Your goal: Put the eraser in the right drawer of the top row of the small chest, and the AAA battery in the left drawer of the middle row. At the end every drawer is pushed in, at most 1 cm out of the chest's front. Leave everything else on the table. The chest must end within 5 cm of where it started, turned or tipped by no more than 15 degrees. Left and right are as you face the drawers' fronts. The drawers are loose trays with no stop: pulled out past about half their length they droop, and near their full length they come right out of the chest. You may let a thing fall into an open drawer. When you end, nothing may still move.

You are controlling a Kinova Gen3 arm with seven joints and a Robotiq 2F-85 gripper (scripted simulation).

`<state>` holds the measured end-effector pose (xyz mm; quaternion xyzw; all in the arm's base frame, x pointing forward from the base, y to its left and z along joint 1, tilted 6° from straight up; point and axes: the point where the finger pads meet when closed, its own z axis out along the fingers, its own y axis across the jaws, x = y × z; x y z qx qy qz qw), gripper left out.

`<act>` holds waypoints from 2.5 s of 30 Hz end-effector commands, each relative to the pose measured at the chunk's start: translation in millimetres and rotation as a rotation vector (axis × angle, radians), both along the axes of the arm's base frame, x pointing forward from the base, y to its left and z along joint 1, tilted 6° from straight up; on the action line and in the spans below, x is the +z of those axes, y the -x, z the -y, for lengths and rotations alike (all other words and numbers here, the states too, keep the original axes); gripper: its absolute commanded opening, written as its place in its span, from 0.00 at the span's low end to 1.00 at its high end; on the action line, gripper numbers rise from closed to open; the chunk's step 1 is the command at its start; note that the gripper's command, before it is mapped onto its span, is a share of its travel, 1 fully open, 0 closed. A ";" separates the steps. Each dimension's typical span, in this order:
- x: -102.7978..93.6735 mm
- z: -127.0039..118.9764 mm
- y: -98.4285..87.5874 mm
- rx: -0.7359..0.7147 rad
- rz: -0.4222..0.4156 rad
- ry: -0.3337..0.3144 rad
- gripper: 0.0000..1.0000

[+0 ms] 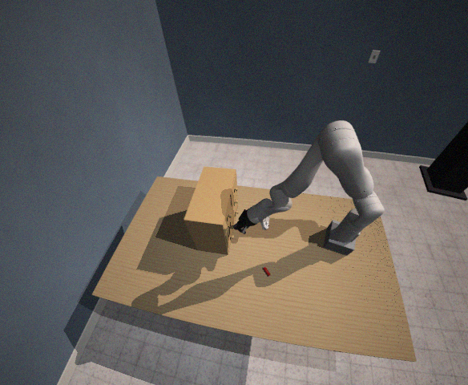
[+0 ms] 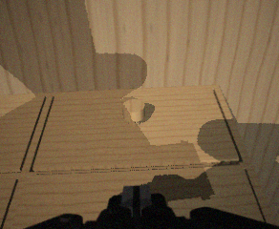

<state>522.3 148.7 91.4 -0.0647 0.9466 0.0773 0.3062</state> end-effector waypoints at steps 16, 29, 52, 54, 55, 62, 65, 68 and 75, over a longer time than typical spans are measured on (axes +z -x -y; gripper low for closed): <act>1.0 0.0 -1.0 -0.001 0.003 -0.001 0.00; 1.0 0.0 -1.0 -0.001 0.003 -0.001 0.00; 0.6 2.4 13.1 -0.001 0.003 -0.001 0.00; 0.6 2.4 13.1 -0.001 0.003 -0.001 0.00; 0.5 3.2 17.9 -0.001 0.003 -0.001 0.00; -0.3 8.1 46.5 -0.001 0.003 -0.001 0.00; -0.3 8.4 48.3 -0.001 0.003 -0.001 0.00; 0.3 8.5 48.7 -0.001 0.003 -0.001 0.00; 8.0 10.2 53.6 -0.001 0.003 -0.001 0.00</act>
